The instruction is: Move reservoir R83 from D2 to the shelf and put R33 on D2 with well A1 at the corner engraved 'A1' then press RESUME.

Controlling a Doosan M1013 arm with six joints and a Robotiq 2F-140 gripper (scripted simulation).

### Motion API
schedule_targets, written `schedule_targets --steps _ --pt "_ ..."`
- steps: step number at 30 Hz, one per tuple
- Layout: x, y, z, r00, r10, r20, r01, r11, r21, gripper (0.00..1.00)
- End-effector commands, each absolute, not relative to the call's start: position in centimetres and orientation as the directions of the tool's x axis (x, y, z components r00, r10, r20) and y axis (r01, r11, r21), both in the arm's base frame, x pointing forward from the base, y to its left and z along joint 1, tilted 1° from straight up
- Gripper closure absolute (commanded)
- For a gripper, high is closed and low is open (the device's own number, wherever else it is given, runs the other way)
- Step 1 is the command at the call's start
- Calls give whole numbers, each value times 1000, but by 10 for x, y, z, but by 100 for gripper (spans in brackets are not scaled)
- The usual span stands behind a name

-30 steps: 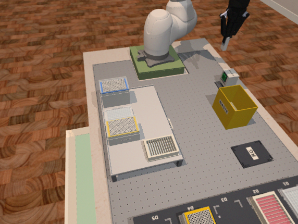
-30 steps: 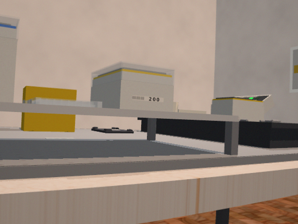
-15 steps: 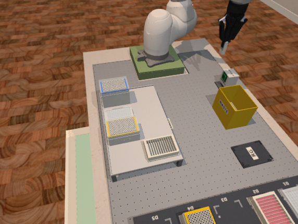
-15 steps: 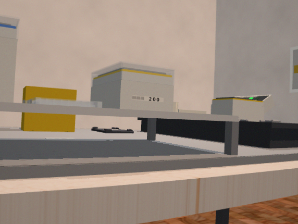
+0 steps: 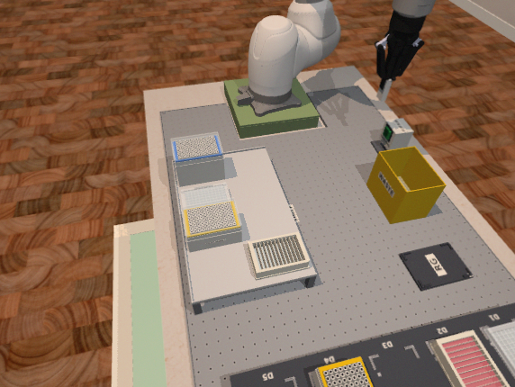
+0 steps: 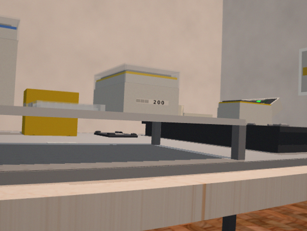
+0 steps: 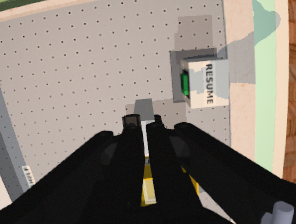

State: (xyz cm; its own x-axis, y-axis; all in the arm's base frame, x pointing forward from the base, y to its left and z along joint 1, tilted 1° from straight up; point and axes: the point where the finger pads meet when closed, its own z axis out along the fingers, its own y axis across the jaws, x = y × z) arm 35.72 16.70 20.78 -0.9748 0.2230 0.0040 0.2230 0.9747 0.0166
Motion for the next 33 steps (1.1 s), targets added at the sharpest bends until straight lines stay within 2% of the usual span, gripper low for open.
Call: schedule_targets --steps 1,33 --pt "357 167 203 -975 223 4 223 975 17 100" --pt "357 168 156 -975 223 4 223 975 17 100"
